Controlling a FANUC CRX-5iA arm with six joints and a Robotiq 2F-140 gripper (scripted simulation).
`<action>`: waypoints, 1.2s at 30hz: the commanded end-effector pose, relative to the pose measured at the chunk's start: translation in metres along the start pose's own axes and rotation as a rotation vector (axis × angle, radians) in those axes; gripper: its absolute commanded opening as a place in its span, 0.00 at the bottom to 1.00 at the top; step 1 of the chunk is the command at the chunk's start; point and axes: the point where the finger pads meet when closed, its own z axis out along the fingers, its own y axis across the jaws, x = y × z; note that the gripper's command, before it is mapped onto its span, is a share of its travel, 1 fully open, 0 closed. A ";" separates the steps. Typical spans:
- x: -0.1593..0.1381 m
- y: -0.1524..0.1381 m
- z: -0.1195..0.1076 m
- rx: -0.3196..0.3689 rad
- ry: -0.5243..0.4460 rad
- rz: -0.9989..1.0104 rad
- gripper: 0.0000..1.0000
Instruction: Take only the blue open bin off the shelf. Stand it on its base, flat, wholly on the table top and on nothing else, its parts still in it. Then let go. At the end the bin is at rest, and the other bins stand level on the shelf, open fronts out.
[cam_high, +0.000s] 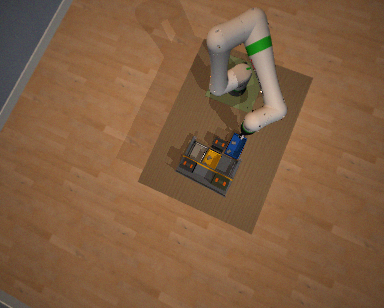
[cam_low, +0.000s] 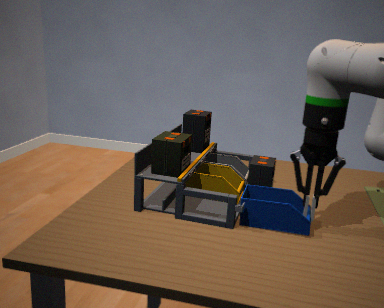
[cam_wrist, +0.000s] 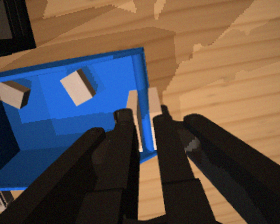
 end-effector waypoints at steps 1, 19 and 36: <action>0.000 0.000 0.000 0.000 0.000 0.000 0.00; 0.000 0.000 0.005 0.000 0.000 0.000 0.00; 0.000 0.000 0.005 0.000 0.000 0.000 0.57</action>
